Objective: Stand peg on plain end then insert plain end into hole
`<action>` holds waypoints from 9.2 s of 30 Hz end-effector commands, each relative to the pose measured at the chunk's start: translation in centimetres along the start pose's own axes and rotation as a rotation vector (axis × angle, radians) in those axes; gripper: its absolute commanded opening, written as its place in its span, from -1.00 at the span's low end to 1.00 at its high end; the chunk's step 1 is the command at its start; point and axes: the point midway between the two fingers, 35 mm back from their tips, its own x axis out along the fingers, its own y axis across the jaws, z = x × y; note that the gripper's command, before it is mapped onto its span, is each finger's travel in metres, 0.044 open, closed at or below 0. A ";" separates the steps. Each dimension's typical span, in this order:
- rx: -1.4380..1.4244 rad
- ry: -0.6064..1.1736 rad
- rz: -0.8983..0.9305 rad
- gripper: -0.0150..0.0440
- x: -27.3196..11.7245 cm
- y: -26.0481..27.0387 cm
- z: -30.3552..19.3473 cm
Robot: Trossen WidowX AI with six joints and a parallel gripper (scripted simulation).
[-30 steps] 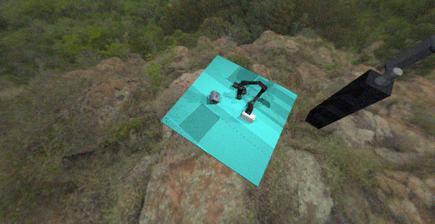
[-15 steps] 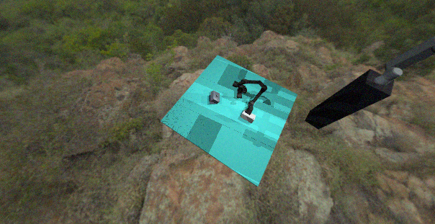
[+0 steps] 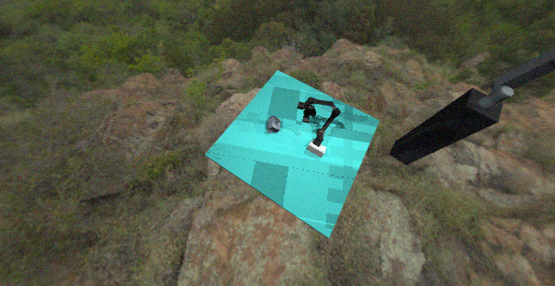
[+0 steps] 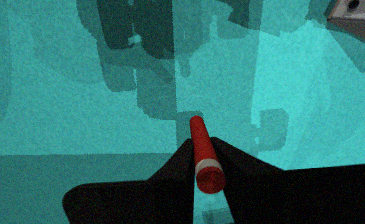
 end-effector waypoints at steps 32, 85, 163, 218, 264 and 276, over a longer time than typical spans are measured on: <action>-0.119 0.234 -0.038 -0.49 -0.6 -2.5 -6.1; -0.340 0.680 0.019 -0.49 -4.5 -5.7 -15.4; -0.353 0.768 0.049 -0.49 -0.2 -6.6 -22.2; -0.352 0.769 0.050 -0.49 1.1 -7.2 -23.4; -0.352 0.769 0.051 -0.49 2.5 -7.4 -24.6; -0.345 0.768 0.054 -0.22 2.3 -7.3 -24.5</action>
